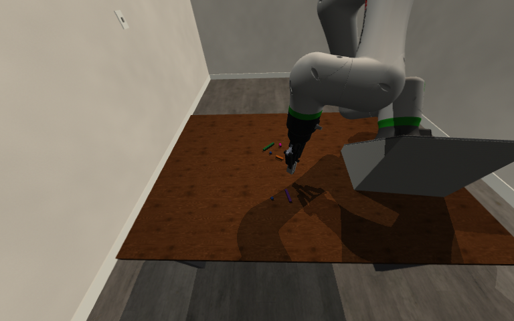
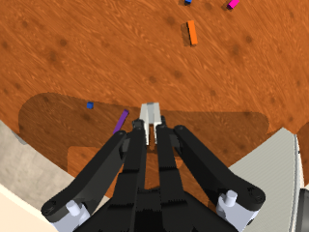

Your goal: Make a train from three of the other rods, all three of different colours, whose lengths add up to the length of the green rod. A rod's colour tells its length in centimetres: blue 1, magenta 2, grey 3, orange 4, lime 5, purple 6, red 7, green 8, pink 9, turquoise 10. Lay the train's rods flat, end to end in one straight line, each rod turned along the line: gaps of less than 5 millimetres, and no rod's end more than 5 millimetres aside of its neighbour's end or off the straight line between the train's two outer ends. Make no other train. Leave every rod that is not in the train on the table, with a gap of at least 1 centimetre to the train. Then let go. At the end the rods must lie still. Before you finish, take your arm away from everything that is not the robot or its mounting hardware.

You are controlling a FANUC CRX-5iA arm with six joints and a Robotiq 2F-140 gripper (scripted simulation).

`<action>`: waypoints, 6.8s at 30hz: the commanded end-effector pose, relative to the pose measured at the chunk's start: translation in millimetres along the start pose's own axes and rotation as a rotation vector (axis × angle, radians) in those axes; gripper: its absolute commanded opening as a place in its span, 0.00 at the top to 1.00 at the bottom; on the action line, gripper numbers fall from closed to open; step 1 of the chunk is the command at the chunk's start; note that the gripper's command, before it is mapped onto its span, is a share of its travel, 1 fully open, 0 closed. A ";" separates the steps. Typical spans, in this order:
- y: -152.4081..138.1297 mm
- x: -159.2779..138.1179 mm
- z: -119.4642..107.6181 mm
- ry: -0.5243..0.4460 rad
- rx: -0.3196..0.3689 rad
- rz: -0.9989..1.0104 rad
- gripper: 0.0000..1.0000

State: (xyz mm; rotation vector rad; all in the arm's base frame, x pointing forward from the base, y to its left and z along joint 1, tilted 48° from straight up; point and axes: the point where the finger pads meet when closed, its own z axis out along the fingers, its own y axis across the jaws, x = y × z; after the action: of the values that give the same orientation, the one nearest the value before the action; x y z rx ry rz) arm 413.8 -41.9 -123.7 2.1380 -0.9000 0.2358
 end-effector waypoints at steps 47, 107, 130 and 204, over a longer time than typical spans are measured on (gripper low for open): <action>33.5 133.6 -32.2 -0.001 0.007 -0.900 0.97; 57.7 181.6 55.4 -0.001 -0.002 -1.205 0.97; 57.7 181.6 58.3 -0.001 -0.002 -1.205 0.97; 57.8 181.6 70.2 -0.001 -0.002 -1.205 0.97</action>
State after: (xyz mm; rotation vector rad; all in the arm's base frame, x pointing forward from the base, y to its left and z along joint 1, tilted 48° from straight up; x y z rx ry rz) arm 499.0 -214.0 -57.1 2.2877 0.4731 -0.3773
